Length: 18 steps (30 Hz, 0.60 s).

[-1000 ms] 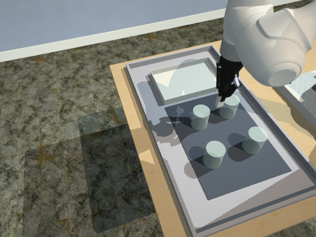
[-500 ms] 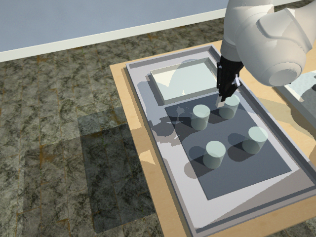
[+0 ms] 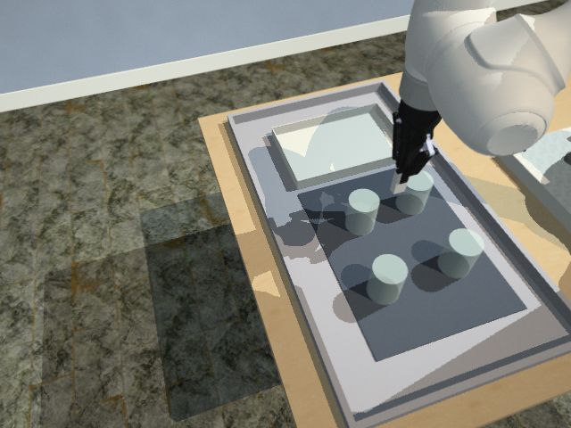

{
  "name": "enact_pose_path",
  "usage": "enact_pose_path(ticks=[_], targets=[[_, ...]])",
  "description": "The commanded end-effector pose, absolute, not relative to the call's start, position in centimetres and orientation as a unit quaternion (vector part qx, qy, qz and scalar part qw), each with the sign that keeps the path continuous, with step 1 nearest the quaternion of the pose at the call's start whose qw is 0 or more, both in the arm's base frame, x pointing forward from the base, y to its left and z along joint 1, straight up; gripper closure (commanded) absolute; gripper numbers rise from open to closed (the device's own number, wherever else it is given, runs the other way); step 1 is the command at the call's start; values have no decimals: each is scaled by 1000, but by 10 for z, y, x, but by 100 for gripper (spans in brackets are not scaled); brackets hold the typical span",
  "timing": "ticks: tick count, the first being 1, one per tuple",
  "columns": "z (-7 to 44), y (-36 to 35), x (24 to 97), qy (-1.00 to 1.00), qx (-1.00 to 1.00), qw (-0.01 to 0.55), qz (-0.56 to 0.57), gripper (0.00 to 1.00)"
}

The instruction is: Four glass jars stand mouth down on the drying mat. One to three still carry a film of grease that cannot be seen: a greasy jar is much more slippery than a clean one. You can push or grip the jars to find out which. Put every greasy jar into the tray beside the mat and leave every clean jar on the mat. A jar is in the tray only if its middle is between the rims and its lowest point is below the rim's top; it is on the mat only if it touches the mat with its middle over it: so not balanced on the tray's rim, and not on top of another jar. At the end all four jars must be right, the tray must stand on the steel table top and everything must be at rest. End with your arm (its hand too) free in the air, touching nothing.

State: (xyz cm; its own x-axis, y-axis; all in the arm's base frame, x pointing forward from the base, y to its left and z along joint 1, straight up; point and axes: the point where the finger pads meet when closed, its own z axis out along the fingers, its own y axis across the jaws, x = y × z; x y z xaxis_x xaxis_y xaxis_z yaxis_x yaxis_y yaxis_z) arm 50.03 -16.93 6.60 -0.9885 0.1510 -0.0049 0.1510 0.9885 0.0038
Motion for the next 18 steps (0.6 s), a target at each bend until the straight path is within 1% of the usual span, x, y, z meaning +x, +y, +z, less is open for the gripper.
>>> enact_pose_path(ticks=[1, 18], targets=[[66, -169, 500, 997, 76, 3, 2, 100], [68, -169, 498, 997, 76, 3, 2, 100]])
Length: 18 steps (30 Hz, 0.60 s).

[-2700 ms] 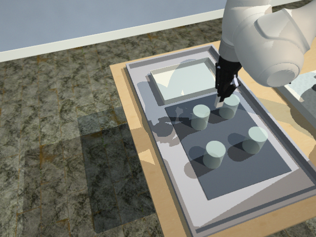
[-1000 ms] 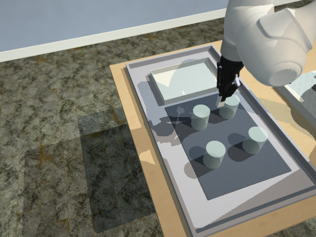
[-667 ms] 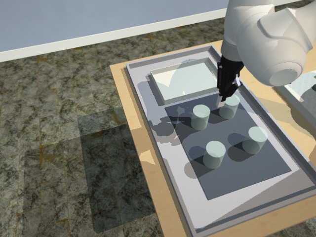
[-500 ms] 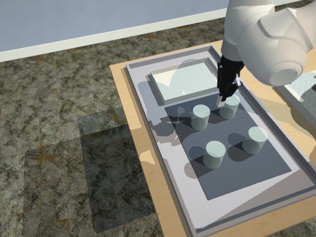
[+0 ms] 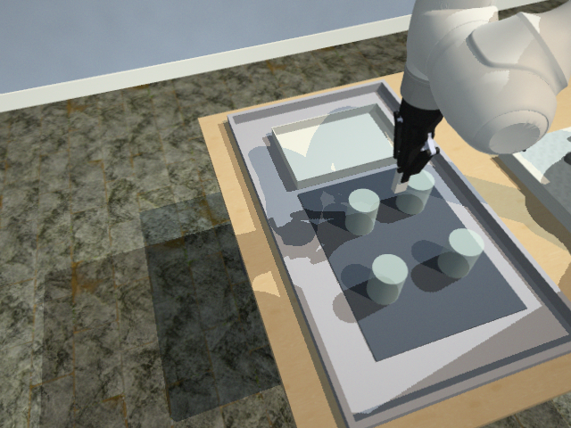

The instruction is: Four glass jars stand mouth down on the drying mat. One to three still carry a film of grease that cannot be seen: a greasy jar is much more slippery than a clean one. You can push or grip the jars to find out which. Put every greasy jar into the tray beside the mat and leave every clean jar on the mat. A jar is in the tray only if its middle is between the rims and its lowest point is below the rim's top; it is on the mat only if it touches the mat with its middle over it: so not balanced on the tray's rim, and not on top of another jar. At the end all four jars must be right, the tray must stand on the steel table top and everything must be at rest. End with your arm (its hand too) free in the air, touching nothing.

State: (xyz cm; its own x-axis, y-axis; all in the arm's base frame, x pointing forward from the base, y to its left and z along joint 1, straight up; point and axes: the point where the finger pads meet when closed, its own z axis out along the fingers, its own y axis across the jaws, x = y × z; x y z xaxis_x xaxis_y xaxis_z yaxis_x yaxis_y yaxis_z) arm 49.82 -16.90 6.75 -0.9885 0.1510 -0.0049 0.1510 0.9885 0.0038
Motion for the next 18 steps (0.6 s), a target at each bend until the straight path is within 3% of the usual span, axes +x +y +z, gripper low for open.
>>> enact_pose_path(ticks=[1, 18], targets=[[68, -169, 498, 997, 76, 3, 2, 100], [69, -169, 496, 997, 76, 3, 2, 100]])
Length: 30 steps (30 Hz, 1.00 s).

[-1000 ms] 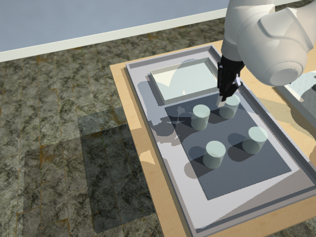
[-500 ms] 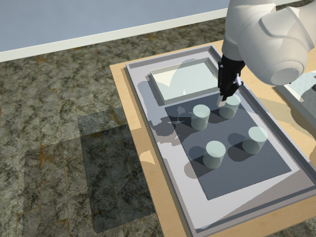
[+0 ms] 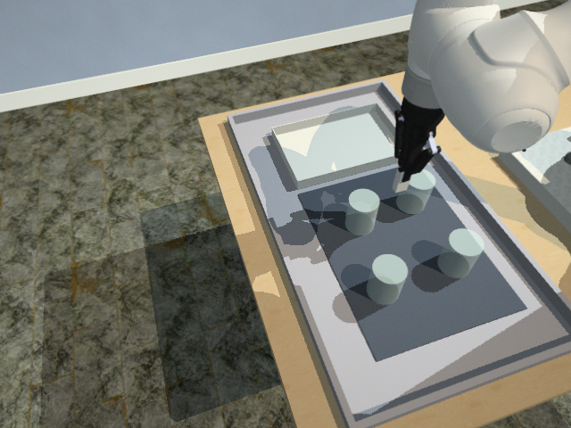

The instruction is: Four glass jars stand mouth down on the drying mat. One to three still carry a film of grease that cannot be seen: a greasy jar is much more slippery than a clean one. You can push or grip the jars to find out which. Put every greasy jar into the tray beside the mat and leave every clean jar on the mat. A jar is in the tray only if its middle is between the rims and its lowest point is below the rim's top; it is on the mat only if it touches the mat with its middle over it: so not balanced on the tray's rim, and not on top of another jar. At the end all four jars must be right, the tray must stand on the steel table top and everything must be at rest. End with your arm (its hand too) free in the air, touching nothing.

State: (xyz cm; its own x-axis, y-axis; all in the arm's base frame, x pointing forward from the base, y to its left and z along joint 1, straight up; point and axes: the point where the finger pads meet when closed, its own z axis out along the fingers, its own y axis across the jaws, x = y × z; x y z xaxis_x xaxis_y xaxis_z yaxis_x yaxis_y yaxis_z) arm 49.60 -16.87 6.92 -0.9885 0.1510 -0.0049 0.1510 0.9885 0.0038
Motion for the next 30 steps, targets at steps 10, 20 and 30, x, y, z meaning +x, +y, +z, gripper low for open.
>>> enact_pose_path(ticks=[10, 20, 30], targets=[[70, -168, 495, 997, 76, 3, 2, 100], [71, -168, 493, 997, 76, 3, 2, 100], [72, -168, 492, 997, 76, 3, 2, 100]])
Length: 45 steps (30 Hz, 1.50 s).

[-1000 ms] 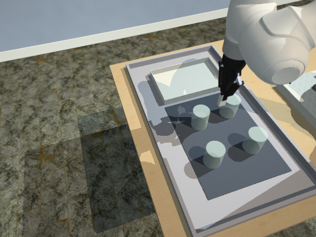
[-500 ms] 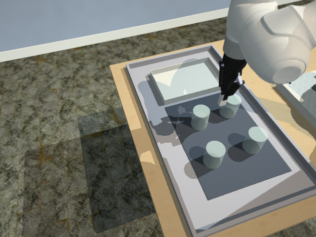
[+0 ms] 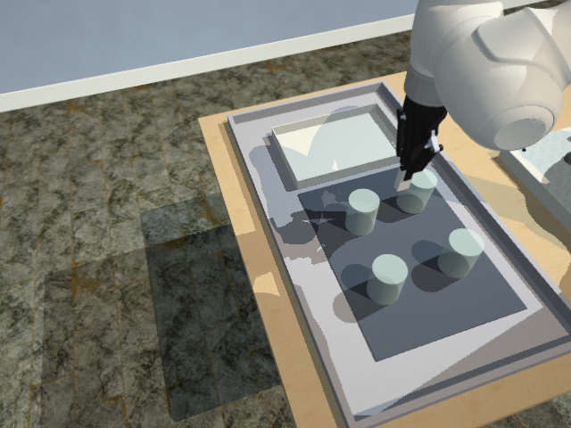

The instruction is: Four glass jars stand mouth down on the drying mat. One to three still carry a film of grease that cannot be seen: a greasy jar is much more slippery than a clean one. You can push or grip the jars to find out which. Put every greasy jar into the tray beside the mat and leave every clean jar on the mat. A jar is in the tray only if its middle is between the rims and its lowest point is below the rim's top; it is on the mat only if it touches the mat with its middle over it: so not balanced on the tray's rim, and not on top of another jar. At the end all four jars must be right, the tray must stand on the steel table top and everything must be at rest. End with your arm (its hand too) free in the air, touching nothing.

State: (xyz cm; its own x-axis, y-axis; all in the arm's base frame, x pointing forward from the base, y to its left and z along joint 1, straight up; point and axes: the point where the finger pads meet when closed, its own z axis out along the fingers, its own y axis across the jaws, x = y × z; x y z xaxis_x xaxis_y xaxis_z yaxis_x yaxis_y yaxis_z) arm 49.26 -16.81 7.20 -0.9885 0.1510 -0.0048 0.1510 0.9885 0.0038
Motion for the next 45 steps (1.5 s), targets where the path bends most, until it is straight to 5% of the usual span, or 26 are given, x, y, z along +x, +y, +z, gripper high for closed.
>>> enact_pose_path(ticks=[1, 45], targets=[[72, -168, 492, 997, 76, 3, 2, 100], [66, -172, 517, 997, 76, 3, 2, 100]])
